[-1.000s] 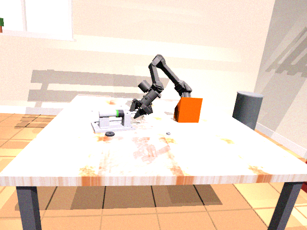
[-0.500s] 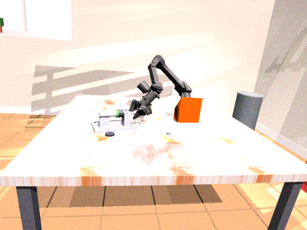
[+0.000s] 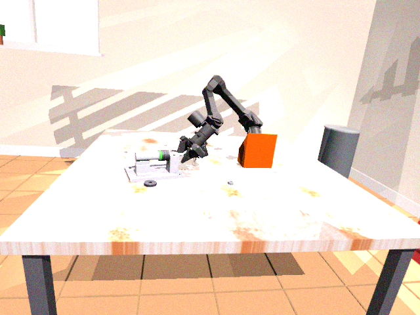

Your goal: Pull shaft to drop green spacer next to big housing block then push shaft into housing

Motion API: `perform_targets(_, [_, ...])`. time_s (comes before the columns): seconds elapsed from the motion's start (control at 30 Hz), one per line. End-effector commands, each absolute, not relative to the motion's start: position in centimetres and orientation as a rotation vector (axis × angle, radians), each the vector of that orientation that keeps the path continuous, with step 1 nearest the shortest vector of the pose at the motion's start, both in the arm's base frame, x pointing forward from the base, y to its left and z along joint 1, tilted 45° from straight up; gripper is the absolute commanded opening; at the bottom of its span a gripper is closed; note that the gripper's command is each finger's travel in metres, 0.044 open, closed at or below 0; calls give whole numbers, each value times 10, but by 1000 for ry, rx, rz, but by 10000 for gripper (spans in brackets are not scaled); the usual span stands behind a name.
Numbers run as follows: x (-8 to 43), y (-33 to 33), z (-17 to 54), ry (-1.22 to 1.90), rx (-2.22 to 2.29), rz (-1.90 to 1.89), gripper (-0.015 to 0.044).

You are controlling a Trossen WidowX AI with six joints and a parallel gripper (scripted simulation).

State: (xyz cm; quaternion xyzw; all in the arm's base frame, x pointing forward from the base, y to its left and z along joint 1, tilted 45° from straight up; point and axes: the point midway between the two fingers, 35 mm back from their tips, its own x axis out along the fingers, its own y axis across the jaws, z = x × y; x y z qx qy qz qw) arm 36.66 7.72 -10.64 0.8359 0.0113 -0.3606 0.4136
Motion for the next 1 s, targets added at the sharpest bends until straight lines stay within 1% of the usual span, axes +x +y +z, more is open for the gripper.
perform_targets(0.0, [366,77,-106,28,2101,-907,282])
perform_targets(0.33, [366,77,-106,28,2101,-907,20])
perform_targets(0.43, [366,77,-106,28,2101,-907,0])
perform_targets(0.97, [356,74,-105,33,2103,-907,0])
